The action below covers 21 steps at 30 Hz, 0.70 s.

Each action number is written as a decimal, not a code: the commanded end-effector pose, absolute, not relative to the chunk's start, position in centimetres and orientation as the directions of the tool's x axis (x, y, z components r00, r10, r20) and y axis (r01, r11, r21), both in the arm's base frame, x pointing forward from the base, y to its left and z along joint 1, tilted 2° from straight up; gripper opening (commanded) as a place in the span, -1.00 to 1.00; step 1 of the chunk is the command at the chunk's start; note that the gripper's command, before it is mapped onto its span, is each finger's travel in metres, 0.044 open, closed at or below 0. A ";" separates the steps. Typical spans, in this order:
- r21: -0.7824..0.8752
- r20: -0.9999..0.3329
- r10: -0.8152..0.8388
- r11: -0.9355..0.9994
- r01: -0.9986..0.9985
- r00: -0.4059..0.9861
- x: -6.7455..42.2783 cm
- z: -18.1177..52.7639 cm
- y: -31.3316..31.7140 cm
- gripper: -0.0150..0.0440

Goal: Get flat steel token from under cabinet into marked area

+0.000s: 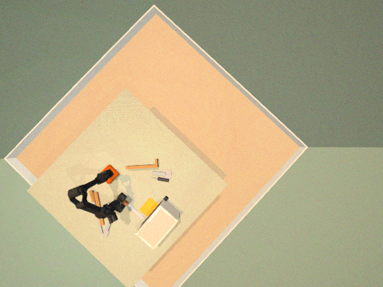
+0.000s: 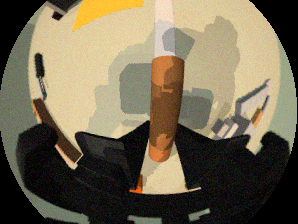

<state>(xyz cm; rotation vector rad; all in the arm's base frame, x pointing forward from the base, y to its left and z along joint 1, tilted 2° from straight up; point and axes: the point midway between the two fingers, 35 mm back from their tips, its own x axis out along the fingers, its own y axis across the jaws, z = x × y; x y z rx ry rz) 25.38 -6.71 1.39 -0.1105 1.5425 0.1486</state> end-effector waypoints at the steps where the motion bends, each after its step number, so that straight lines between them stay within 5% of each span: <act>1: 0.018 -1.000 0.020 0.992 -0.123 0.022 25.4 1.4 -6.9 -0.49; 21: 0.021 -1.000 0.020 0.999 0.040 0.021 25.3 1.5 -7.0 -0.49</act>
